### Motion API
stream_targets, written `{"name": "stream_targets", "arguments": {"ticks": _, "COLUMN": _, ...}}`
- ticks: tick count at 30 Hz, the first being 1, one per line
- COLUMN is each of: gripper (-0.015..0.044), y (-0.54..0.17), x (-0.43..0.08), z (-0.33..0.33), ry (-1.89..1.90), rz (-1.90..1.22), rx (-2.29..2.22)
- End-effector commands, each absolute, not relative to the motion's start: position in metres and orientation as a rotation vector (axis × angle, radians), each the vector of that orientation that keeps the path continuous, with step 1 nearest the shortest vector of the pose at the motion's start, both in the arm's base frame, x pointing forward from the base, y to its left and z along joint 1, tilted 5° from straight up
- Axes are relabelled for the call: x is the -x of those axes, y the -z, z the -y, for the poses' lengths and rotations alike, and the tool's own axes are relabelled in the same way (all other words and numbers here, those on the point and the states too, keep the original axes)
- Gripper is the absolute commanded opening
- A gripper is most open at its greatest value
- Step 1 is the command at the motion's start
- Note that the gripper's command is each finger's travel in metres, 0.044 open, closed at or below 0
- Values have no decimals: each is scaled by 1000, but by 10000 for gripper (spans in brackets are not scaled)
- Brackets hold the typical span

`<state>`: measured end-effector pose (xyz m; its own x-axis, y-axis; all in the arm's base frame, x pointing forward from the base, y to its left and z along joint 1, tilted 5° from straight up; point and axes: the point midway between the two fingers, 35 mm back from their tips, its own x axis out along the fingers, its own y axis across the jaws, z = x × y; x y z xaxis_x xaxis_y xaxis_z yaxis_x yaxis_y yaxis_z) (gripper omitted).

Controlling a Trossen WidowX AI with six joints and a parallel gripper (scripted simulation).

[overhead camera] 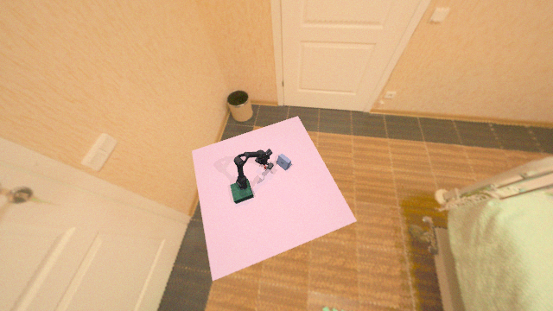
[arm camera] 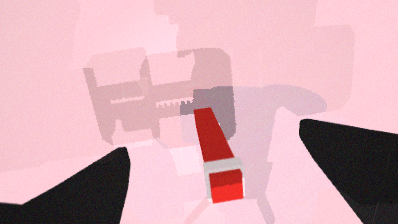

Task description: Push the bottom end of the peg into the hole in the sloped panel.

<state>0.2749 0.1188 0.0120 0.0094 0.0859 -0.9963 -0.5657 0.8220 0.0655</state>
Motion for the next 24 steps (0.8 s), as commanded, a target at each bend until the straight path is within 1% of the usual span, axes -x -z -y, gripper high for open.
{"name": "stream_targets", "arguments": {"ticks": 1, "gripper": 440, "y": -4, "x": -272, "z": -119, "ry": -531, "rz": -1494, "rx": 400}}
{"name": "stream_targets", "arguments": {"ticks": 6, "gripper": 440, "y": -2, "x": -271, "z": -119, "ry": -531, "rz": -1494, "rx": 400}}
{"name": "stream_targets", "arguments": {"ticks": 21, "gripper": 46, "y": -5, "x": -273, "z": -119, "ry": -531, "rz": -1487, "rx": 406}}
{"name": "stream_targets", "arguments": {"ticks": 24, "gripper": 26, "y": -5, "x": -273, "z": -119, "ry": -531, "rz": -1487, "rx": 406}}
